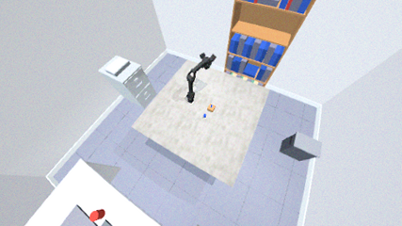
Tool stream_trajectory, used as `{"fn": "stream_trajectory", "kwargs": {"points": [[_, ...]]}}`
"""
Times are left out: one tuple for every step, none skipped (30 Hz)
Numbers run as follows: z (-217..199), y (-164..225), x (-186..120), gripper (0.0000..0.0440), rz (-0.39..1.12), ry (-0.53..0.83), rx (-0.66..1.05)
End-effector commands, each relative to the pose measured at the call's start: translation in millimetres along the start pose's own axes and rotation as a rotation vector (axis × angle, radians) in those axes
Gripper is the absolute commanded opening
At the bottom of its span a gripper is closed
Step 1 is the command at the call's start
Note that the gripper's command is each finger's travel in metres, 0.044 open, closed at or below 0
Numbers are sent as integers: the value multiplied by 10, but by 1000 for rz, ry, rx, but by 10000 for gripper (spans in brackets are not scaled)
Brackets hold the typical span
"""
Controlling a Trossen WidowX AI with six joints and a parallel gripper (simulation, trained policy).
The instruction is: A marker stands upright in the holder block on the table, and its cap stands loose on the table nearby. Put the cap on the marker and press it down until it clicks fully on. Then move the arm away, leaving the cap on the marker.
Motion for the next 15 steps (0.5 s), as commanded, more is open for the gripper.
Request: {"fn": "stream_trajectory", "kwargs": {"points": [[60,30,-141,330,40,-21,7],[76,38,-175,330,49,-25,10],[92,45,-210,330,58,-29,12],[108,51,-244,330,67,-33,15],[124,57,-279,330,76,-37,18],[140,63,-313,330,85,-41,21],[156,68,-348,330,94,-45,23],[171,73,-382,329,102,-49,26],[187,77,-416,329,111,-53,29],[203,81,-451,329,120,-57,32],[218,85,-485,329,129,-61,35],[234,88,-519,329,137,-65,37],[250,91,-554,329,146,-69,40],[265,94,-588,329,154,-73,43],[281,96,-622,329,163,-77,46]]}}
Point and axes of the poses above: the point midway between the two fingers, 35 mm back from their tips, its own x axis out along the fingers, its own z axis across the jaws, y = z × x, the point moved 6 cm from there along -x, back along the fingers, and after that the axes turned 10 degrees about x, right-handed, at the moved point
